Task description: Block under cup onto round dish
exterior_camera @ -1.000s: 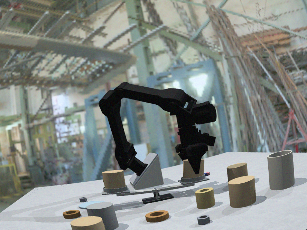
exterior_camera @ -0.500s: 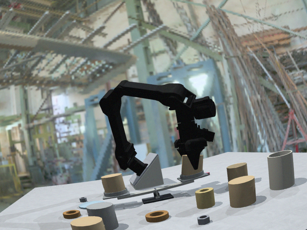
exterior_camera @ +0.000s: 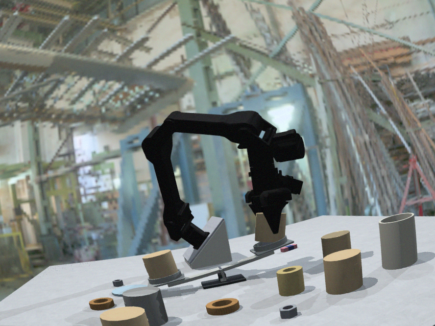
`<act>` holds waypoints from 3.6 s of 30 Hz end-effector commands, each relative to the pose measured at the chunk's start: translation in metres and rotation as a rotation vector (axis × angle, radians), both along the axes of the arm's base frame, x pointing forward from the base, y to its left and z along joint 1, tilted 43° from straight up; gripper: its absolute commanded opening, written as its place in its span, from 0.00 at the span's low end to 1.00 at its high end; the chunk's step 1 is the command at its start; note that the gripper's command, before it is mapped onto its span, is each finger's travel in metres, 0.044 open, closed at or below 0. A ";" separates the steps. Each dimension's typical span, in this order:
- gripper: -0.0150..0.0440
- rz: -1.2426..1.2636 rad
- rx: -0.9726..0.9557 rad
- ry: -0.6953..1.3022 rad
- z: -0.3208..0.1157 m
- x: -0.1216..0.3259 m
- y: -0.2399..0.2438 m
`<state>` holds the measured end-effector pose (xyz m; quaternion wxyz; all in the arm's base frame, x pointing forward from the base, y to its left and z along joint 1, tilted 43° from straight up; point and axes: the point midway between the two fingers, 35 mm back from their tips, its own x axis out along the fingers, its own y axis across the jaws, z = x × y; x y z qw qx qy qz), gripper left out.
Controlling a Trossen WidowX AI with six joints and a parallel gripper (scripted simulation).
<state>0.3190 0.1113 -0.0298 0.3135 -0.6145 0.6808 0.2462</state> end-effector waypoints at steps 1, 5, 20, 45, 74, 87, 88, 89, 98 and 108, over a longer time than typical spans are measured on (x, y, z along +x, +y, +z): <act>0.25 0.007 0.027 -0.026 0.003 0.004 0.014; 0.25 0.007 0.027 -0.026 0.007 0.004 0.017; 0.25 0.007 0.027 -0.025 0.022 0.003 0.030; 0.25 0.006 0.026 -0.024 0.048 0.000 0.050; 0.25 0.006 0.021 -0.019 0.050 0.000 0.050; 0.25 0.006 0.021 -0.019 0.050 0.000 0.050; 0.25 0.006 0.021 -0.019 0.050 0.000 0.050; 0.25 0.006 0.021 -0.019 0.050 0.000 0.050; 0.25 0.006 0.021 -0.019 0.050 0.000 0.050; 0.25 0.007 0.025 -0.016 0.043 -0.004 0.053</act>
